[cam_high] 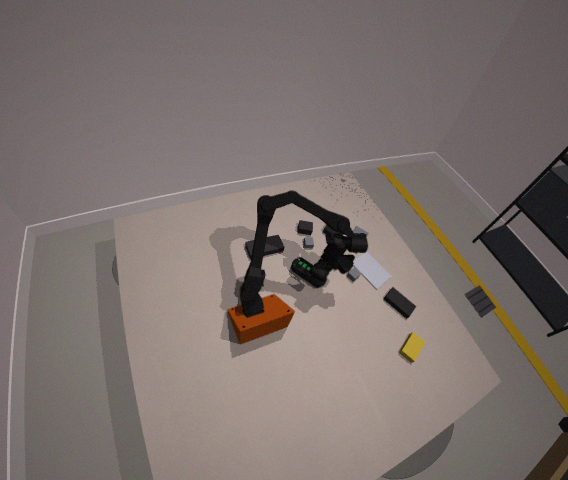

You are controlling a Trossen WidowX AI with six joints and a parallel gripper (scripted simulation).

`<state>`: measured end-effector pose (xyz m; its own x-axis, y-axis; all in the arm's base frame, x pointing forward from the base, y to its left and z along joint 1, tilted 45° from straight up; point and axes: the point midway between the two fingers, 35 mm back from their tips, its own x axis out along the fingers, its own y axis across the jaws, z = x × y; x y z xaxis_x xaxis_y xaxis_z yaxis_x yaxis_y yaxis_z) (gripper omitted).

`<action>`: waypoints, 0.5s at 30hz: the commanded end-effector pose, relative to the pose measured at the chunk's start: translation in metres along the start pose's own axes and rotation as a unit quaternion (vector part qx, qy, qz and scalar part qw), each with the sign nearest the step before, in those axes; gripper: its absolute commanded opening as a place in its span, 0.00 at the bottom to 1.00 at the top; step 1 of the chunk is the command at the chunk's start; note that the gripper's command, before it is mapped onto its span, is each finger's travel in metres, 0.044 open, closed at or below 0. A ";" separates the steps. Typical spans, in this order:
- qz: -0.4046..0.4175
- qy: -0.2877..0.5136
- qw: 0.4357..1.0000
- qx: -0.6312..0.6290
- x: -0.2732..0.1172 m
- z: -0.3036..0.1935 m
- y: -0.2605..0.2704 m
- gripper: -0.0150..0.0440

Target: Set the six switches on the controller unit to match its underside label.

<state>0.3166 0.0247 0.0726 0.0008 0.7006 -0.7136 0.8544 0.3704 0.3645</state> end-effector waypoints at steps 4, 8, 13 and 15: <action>-0.002 -0.001 1.000 -0.004 0.008 0.003 0.000 0.25; -0.002 -0.001 1.000 -0.004 0.014 0.003 0.001 0.25; -0.002 -0.001 1.000 -0.004 0.022 0.003 0.001 0.25; -0.002 -0.001 1.000 -0.004 0.025 0.002 0.001 0.25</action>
<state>0.3188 0.0367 0.0572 -0.0006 0.6946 -0.7194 0.8478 0.3818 0.3680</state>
